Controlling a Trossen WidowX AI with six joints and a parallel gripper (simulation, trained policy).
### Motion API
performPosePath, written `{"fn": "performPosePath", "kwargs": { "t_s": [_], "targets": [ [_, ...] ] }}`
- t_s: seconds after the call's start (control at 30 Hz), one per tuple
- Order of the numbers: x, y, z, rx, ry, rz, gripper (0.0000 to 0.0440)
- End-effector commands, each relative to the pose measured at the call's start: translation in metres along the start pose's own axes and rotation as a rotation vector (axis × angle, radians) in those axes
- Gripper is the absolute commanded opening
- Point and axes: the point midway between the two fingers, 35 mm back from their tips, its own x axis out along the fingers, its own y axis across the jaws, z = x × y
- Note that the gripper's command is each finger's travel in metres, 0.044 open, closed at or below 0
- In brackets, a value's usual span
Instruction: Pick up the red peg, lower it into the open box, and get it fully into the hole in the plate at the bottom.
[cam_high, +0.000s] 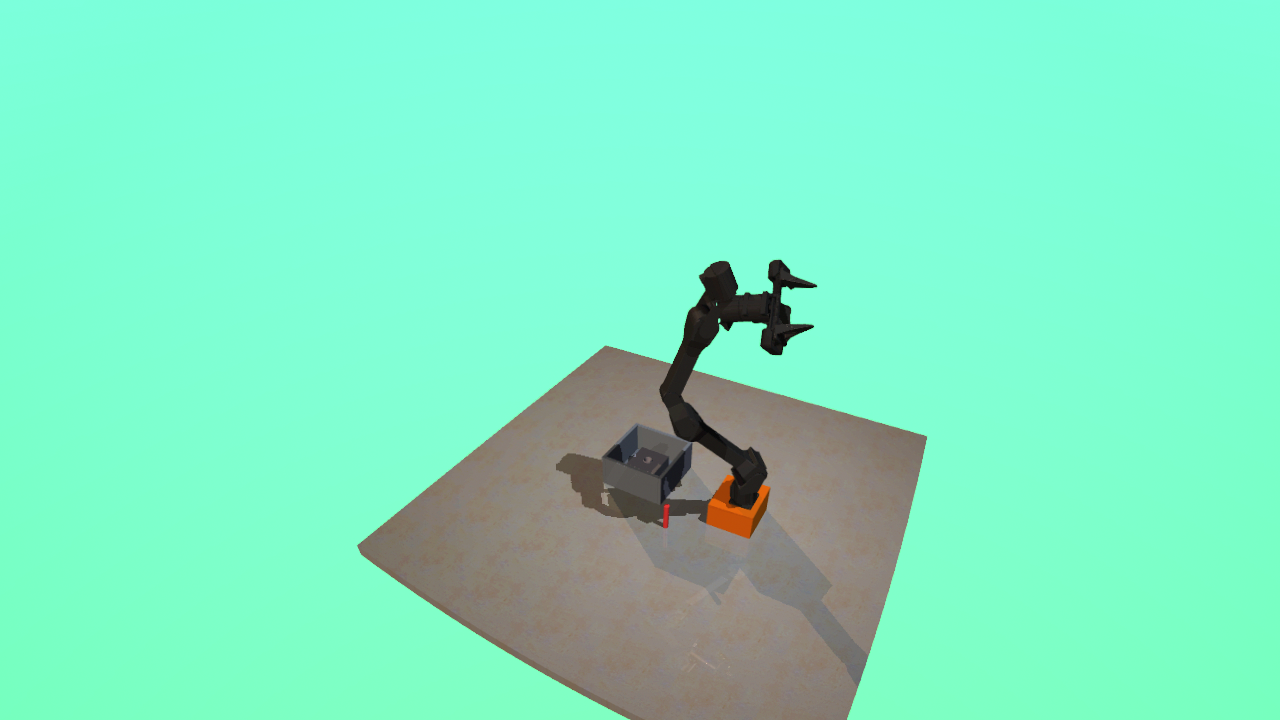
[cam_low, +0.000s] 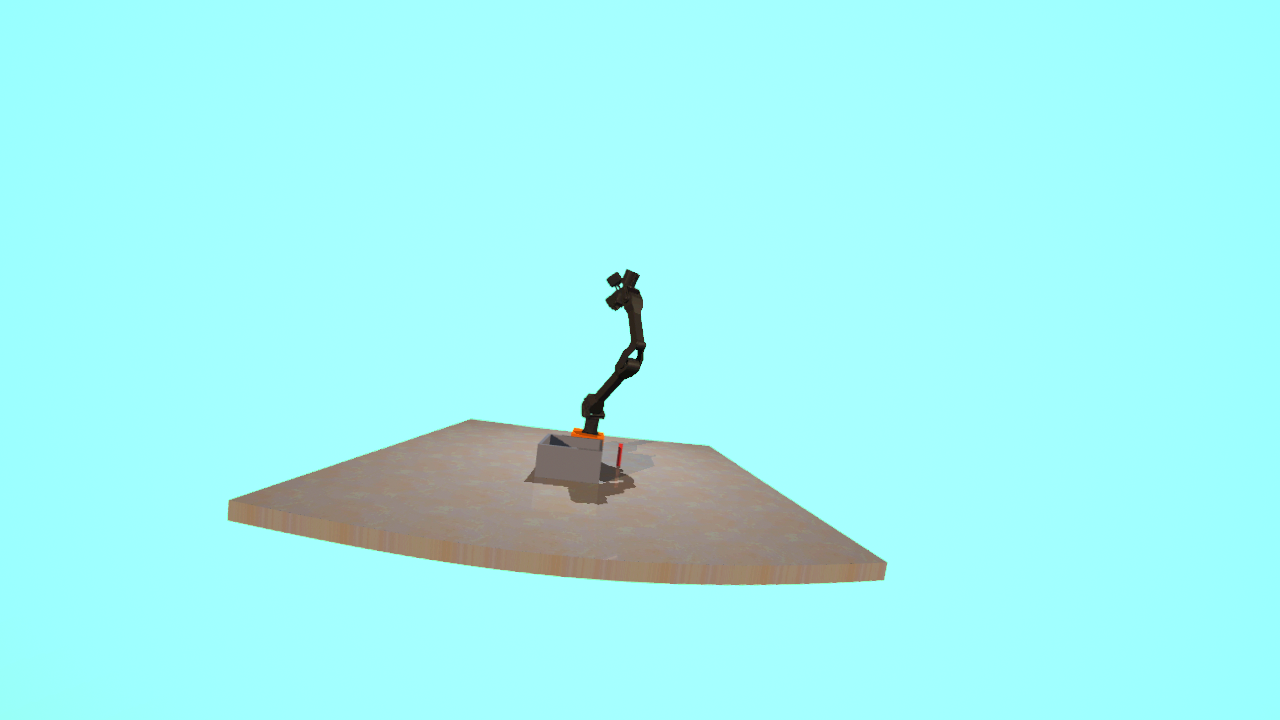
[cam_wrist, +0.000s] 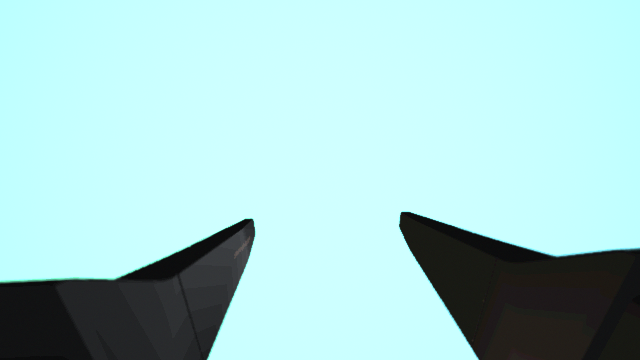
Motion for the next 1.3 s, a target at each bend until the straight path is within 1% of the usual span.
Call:
{"fn": "performPosePath", "kwargs": {
  "t_s": [0.0, 0.1, 0.33, 0.5, 0.63, 0.8, 0.93, 1.1, 1.27],
  "targets": [
    [0.003, 0.001, 0.007, 0.004, -0.022, 0.003, 0.0415],
    [0.012, 0.002, 0.034, 0.028, -0.116, 0.013, 0.0439],
    [0.026, 0.005, 0.105, 0.092, -0.338, 0.062, 0.0440],
    [0.027, 0.005, 0.156, 0.142, -0.491, 0.106, 0.0440],
    [0.020, 0.004, 0.196, 0.180, -0.611, 0.149, 0.0440],
    [0.002, 0.003, 0.244, 0.220, -0.757, 0.213, 0.0440],
    [-0.020, 0.003, 0.282, 0.244, -0.867, 0.277, 0.0440],
    [-0.056, 0.006, 0.325, 0.263, -0.992, 0.374, 0.0440],
    [-0.098, 0.013, 0.359, 0.265, -1.084, 0.476, 0.0440]
  ]
}}
